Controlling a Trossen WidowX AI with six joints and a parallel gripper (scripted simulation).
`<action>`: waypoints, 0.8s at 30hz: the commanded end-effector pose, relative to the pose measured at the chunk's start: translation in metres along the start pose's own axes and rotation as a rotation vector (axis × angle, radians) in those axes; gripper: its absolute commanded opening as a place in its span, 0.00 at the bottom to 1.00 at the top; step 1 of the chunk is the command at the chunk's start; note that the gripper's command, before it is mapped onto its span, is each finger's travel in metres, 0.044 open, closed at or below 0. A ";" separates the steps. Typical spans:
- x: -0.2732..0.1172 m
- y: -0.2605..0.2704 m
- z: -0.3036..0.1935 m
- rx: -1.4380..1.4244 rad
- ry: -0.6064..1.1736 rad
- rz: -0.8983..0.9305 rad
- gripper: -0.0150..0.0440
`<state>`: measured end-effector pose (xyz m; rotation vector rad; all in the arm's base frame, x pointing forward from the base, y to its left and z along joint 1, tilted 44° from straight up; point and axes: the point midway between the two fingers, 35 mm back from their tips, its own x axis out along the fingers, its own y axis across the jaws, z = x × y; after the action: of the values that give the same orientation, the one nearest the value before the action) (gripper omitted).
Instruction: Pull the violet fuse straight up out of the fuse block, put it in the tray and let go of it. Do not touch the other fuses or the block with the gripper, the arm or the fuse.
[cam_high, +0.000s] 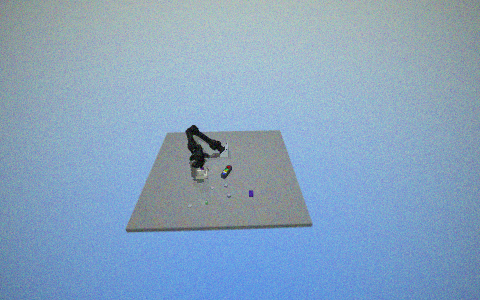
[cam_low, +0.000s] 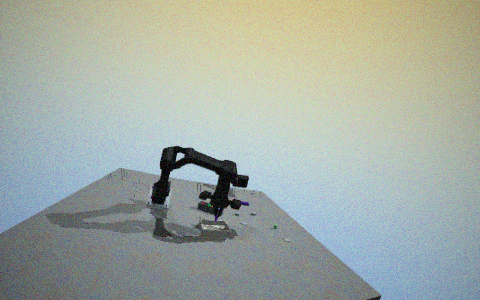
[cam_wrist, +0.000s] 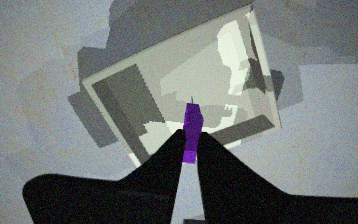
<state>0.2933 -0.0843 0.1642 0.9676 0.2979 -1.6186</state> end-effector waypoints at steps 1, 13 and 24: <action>0.005 0.000 0.001 0.001 -0.001 0.006 0.25; 0.014 0.000 0.001 0.000 -0.001 0.000 0.43; -0.004 0.000 0.001 0.000 -0.001 0.002 0.81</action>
<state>0.2904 -0.0927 0.1574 0.9610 0.2991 -1.6310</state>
